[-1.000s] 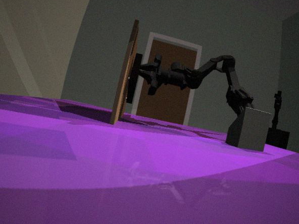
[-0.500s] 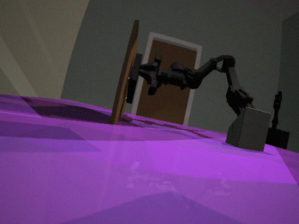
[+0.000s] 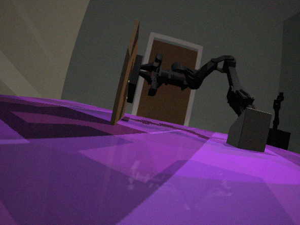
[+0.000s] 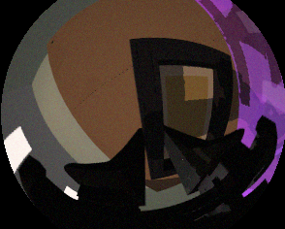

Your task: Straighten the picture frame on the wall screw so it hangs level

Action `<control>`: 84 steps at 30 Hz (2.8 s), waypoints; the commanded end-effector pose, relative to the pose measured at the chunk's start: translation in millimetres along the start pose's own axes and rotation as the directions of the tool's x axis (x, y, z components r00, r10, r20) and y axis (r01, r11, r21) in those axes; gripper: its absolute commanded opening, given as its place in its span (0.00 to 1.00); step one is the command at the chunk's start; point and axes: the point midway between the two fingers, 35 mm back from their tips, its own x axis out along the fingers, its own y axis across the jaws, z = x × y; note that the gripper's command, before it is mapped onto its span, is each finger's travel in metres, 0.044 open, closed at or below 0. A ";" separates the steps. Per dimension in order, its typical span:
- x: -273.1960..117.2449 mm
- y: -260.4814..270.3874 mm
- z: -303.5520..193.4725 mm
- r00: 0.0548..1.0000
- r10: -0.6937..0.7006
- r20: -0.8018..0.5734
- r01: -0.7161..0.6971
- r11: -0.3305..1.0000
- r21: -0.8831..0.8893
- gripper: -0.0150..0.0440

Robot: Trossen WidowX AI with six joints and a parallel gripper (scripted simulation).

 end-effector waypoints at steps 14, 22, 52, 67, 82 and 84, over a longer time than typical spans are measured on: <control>-0.1 -0.2 -0.4 1.000 -0.001 0.001 0.001 0.996 -0.094 0.25; -0.1 -0.3 -0.8 1.000 -0.001 0.001 0.001 0.991 -0.133 0.25; -0.1 0.4 -1.3 1.000 -0.001 0.000 0.001 0.957 -0.289 0.25; -0.1 0.8 -1.6 1.000 -0.001 0.000 0.000 0.931 -0.366 0.25; 0.0 1.4 -1.6 1.000 0.002 -0.002 -0.003 0.933 -0.361 0.69; 0.0 1.4 -1.6 1.000 0.002 -0.002 -0.003 0.933 -0.361 0.69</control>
